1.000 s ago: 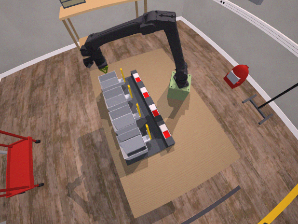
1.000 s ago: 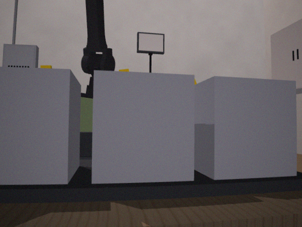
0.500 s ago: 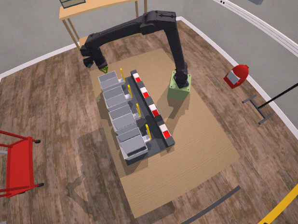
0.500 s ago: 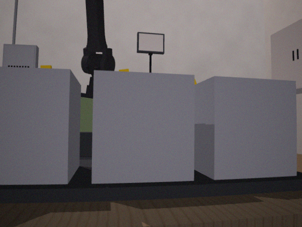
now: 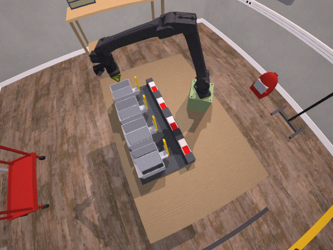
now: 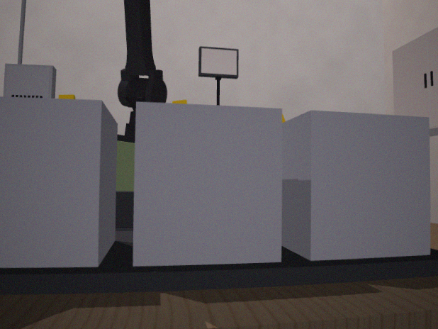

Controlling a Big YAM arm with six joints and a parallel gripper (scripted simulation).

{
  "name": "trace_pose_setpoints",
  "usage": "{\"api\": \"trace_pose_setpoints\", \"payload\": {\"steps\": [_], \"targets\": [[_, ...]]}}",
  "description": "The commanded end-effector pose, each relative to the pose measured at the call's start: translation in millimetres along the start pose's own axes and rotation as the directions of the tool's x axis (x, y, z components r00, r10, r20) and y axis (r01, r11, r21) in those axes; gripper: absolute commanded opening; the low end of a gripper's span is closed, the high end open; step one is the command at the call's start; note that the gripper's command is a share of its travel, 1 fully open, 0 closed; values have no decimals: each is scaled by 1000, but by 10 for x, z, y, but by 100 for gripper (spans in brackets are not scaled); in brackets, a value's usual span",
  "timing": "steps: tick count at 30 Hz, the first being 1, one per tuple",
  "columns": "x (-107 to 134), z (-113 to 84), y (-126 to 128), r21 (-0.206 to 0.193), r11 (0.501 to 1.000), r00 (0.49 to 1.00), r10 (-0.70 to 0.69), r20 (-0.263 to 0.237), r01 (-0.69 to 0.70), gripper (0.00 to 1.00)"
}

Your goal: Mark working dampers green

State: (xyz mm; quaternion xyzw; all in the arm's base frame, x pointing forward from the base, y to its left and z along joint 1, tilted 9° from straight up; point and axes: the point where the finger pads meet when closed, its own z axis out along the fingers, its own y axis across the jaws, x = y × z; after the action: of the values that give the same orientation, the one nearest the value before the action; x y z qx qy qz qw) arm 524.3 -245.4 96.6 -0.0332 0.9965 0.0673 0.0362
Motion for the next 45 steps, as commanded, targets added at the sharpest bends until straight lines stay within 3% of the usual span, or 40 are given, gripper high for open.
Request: {"api": "trace_pose_setpoints", "payload": {"steps": [1, 39, 40, 41, 45], "targets": [[-225, -417, -98, 45, 999, 997, -21, 69, 18, 36], [-210, -456, -112, 48, 999, 997, -19, 76, 15, 36], [-150, -484, -155, 47, 999, 996, -16, 86, 12, 36], [104, -237, -120, 16, 1000, 998, -9, 54, 8, 36], [505, -144, -172, -19, 1000, 999, -8, 54, 9, 36]]}}
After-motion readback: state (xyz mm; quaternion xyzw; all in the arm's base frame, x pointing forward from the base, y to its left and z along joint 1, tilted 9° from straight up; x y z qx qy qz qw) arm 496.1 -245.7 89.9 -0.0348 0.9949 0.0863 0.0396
